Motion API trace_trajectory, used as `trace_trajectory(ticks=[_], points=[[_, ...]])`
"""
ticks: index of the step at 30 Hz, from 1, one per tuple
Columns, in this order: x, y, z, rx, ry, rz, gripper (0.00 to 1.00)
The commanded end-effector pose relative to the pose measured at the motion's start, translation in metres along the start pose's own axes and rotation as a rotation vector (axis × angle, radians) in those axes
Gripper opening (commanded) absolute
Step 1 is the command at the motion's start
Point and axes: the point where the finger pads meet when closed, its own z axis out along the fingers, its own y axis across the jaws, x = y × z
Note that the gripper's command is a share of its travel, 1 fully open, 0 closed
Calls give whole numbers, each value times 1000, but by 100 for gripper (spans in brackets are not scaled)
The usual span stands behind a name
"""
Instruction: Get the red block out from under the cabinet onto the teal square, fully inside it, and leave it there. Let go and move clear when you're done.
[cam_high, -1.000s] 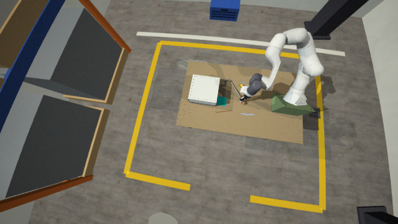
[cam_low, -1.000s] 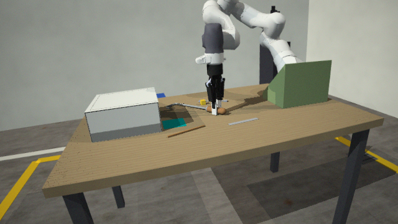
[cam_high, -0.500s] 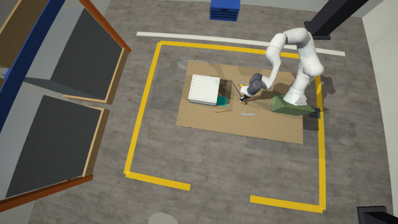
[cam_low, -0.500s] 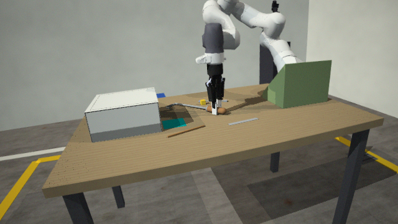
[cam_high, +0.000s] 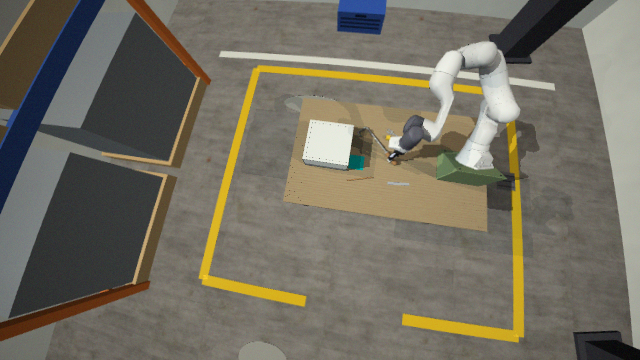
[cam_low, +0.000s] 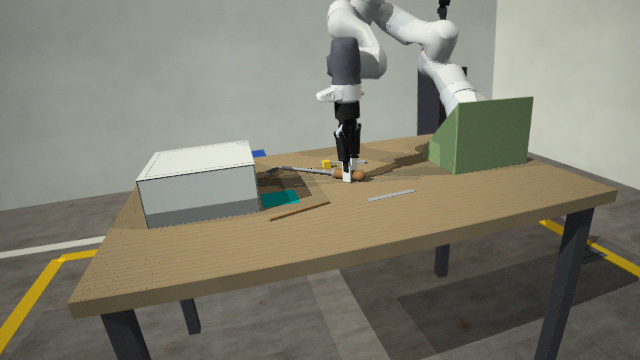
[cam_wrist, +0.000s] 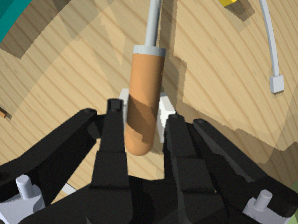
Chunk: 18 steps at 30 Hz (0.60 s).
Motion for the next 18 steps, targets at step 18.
trace_trajectory(ticks=[18], points=[[23,45,-2,11,0,-613,0]])
